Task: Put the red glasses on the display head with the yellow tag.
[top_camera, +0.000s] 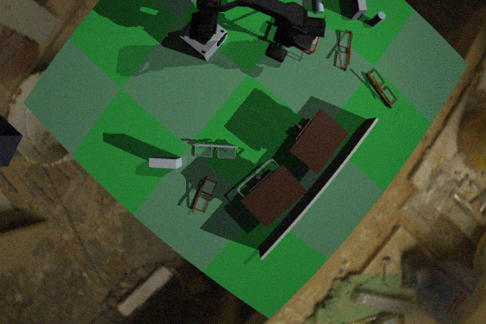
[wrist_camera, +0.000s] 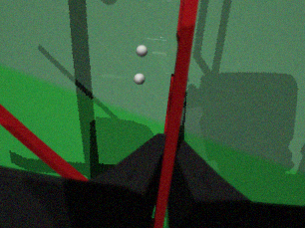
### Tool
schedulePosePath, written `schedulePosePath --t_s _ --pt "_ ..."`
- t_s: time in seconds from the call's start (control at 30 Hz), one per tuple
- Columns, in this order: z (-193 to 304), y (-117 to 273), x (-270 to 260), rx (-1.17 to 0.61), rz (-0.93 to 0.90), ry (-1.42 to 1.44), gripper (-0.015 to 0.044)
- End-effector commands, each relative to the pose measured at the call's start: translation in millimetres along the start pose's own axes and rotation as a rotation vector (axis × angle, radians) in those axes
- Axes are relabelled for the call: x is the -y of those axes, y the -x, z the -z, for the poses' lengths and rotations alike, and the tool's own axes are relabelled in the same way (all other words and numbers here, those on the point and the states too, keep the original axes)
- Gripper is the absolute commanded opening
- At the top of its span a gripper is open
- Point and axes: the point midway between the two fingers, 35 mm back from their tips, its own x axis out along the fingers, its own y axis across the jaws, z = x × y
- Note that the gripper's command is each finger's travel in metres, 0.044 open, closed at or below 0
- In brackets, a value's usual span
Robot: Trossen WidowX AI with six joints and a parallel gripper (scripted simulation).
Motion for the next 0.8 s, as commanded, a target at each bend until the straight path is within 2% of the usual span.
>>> schedulePosePath --t_s 0.0,0.77 --pt "3.4 -0.4 0.6 -0.001 -0.001 0.002 0.0000" --pt "5.6 -0.4 1.2 -0.001 -0.001 0.002 0.0000"
